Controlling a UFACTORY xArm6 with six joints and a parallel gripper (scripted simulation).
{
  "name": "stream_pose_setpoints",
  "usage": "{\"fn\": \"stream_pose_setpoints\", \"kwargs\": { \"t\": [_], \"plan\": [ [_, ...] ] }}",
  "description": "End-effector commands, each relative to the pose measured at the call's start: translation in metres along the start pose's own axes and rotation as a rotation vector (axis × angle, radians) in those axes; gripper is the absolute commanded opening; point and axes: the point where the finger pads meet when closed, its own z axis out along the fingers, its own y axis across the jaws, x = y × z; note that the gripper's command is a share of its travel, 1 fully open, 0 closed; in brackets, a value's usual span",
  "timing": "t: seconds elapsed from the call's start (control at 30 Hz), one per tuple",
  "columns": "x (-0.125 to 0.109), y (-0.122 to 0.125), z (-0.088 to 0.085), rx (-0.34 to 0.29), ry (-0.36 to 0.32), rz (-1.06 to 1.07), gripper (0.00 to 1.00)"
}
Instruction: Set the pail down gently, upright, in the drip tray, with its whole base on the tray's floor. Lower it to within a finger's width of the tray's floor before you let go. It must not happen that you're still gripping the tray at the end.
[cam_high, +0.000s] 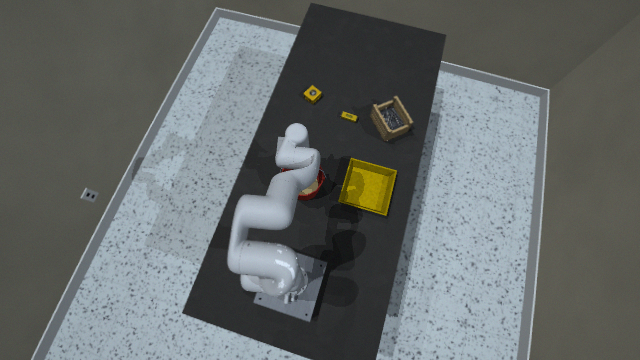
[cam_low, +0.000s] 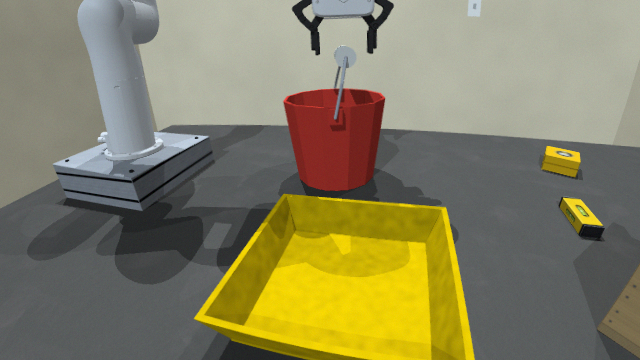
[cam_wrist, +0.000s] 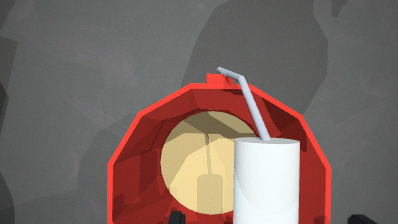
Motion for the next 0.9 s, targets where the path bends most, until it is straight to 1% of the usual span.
{"fn": "stream_pose_setpoints", "kwargs": {
  "t": [0.0,0.27,0.83,0.87],
  "plan": [
    [-0.0001,0.0017,0.0042,-0.005,0.000,0.000,1.00],
    [-0.0001,0.0019,0.0103,-0.005,0.000,0.000,1.00],
    [-0.0001,0.0019,0.0109,-0.005,0.000,0.000,1.00],
    [-0.0001,0.0019,0.0109,-0.005,0.000,0.000,0.00]
  ]
}}
